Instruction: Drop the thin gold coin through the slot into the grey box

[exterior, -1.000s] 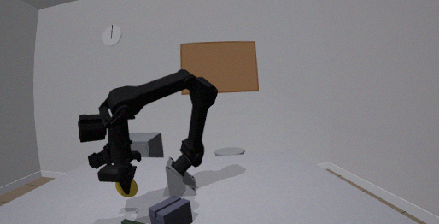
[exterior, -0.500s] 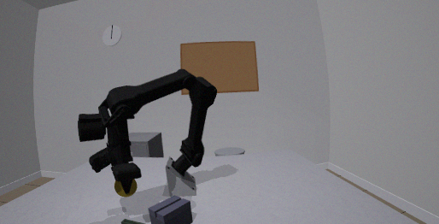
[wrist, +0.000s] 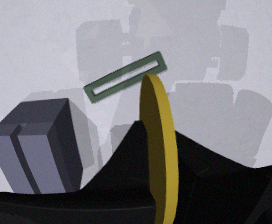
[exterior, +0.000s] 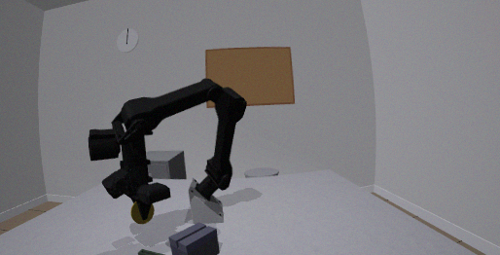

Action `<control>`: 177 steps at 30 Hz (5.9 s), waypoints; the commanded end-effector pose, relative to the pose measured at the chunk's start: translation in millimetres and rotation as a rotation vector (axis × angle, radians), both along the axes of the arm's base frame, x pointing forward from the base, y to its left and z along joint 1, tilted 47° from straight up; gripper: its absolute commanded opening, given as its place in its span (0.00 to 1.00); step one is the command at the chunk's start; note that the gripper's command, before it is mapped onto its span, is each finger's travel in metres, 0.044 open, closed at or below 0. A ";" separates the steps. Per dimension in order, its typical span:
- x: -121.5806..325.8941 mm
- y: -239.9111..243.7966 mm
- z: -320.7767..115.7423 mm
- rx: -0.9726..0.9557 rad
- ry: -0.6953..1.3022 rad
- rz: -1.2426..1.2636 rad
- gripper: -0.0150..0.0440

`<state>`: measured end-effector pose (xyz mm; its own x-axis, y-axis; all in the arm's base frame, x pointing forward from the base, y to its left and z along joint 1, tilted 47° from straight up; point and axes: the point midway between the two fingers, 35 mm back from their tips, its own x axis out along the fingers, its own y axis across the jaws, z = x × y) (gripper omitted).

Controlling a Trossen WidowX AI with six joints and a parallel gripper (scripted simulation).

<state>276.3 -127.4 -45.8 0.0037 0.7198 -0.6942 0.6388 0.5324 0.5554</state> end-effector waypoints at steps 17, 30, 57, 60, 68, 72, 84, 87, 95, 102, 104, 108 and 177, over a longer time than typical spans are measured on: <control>8.2 31.5 35.6 -0.002 -0.006 0.010 0.25; 10.1 55.4 59.7 0.001 -0.006 0.010 0.25; 10.7 76.7 82.5 -0.001 -0.016 0.013 0.25; 10.4 77.3 82.8 -0.001 -0.015 0.012 0.25; 6.5 84.1 83.8 0.000 -0.006 0.003 0.25; 5.2 86.7 84.3 0.000 -0.002 0.000 0.25; 7.5 83.1 84.2 -0.006 -0.012 0.002 0.25; 7.9 84.8 83.0 -0.005 -0.013 0.004 0.25; 6.5 87.9 83.6 -0.005 -0.008 -0.001 0.25; 5.8 87.6 81.6 -0.005 -0.006 -0.003 0.25; 6.0 87.8 81.2 -0.005 -0.006 -0.003 0.25; 6.7 88.4 80.7 -0.005 -0.008 -0.002 0.25; 7.7 95.8 73.5 -0.010 -0.015 0.001 0.53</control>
